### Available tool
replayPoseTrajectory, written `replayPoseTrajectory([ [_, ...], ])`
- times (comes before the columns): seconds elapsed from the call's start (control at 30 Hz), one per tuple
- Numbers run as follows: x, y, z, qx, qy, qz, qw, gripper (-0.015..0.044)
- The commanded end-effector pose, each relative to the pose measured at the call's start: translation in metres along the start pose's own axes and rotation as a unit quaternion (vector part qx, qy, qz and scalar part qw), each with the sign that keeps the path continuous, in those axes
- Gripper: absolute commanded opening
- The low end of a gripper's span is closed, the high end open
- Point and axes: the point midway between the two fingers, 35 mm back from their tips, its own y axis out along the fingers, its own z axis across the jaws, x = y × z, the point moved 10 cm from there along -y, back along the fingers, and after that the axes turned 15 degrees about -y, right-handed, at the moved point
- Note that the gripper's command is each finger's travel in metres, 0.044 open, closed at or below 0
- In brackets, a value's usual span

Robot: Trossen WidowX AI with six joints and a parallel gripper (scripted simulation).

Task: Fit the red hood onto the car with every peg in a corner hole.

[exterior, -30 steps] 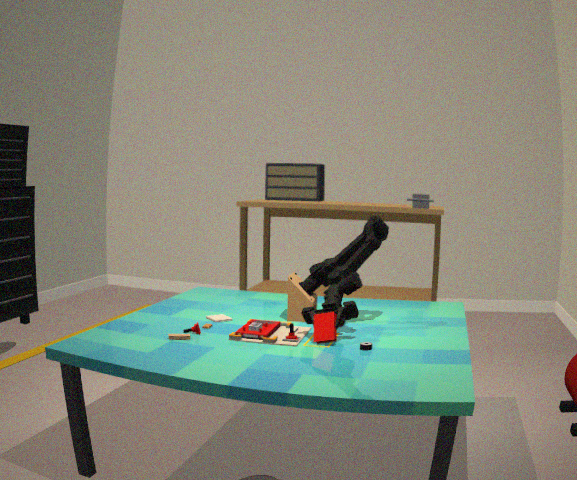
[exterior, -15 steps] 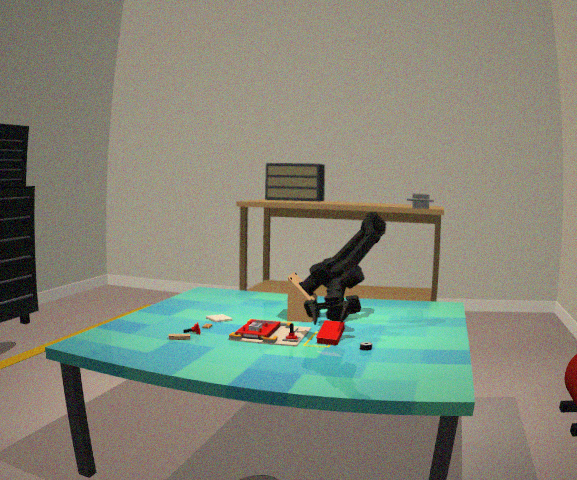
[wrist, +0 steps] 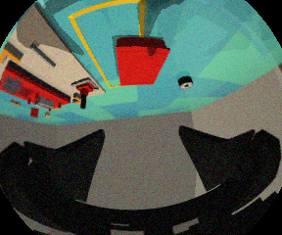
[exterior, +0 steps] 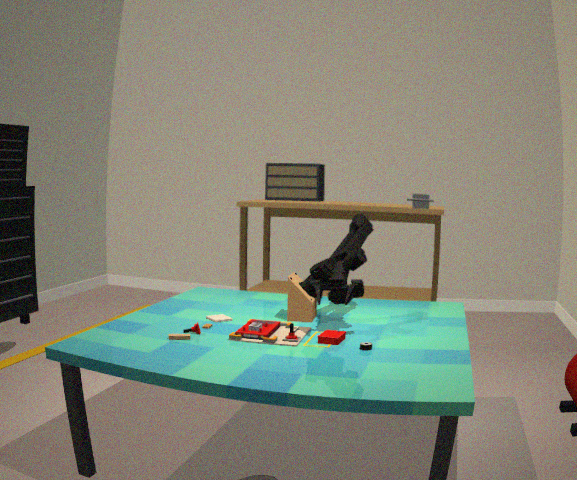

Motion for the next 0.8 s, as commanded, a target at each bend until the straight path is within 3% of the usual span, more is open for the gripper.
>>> replayPoseTrajectory([
  [0.0, 0.001, -0.018, 0.004, 0.001, -0.021, -0.003, 1.0, 0.044],
  [0.03, 0.0, -0.005, 0.001, 0.0, -0.005, 0.0, 1.0, 0.044],
  [0.4, 0.0, -0.005, 0.001, 0.0, -0.005, 0.0, 1.0, 0.044],
  [0.6, 0.0, -0.005, 0.001, 0.0, -0.005, 0.0, 1.0, 0.0282],
  [0.77, -0.011, 0.008, -0.004, 0.026, 0.147, -0.064, 0.987, 0.0414],
])
